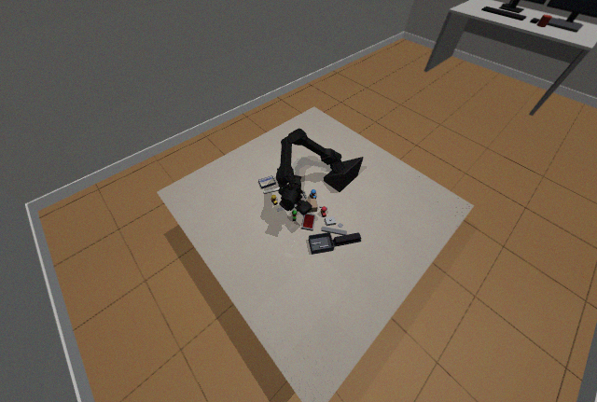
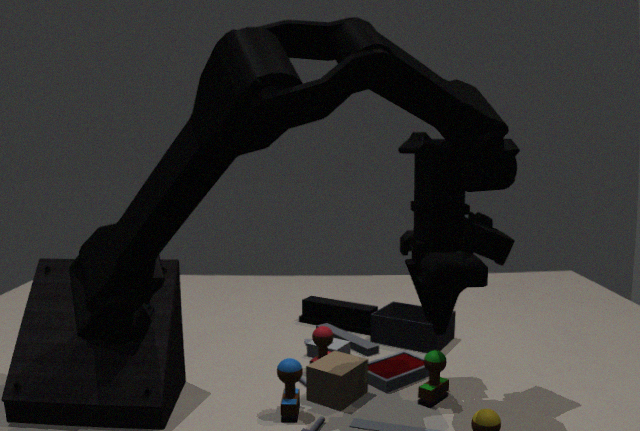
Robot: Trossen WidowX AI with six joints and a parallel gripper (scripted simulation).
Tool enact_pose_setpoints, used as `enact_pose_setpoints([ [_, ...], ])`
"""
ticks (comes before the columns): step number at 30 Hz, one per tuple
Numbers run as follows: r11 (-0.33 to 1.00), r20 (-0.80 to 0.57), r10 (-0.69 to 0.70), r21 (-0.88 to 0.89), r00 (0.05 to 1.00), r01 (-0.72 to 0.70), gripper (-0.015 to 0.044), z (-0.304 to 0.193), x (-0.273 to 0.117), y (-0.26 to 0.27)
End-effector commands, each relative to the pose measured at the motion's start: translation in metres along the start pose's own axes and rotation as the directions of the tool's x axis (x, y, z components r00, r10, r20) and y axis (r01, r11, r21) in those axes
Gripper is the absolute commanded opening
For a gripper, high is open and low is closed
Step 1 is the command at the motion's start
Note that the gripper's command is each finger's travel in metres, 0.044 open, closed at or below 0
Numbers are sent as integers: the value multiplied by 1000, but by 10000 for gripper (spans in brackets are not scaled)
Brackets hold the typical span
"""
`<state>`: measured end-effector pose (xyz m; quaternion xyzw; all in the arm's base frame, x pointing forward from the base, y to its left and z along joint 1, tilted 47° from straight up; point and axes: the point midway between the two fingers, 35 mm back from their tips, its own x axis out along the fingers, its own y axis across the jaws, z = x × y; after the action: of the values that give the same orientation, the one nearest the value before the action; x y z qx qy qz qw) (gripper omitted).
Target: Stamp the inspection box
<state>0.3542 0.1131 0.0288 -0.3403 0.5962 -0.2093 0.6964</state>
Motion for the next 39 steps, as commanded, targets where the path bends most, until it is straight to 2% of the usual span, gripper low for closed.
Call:
enact_pose_setpoints([
  [1,1000,1,-4,9,1000,4,214,1,5,0],
  [39,1000,1,-6,9,1000,6,214,2,67,-1],
])
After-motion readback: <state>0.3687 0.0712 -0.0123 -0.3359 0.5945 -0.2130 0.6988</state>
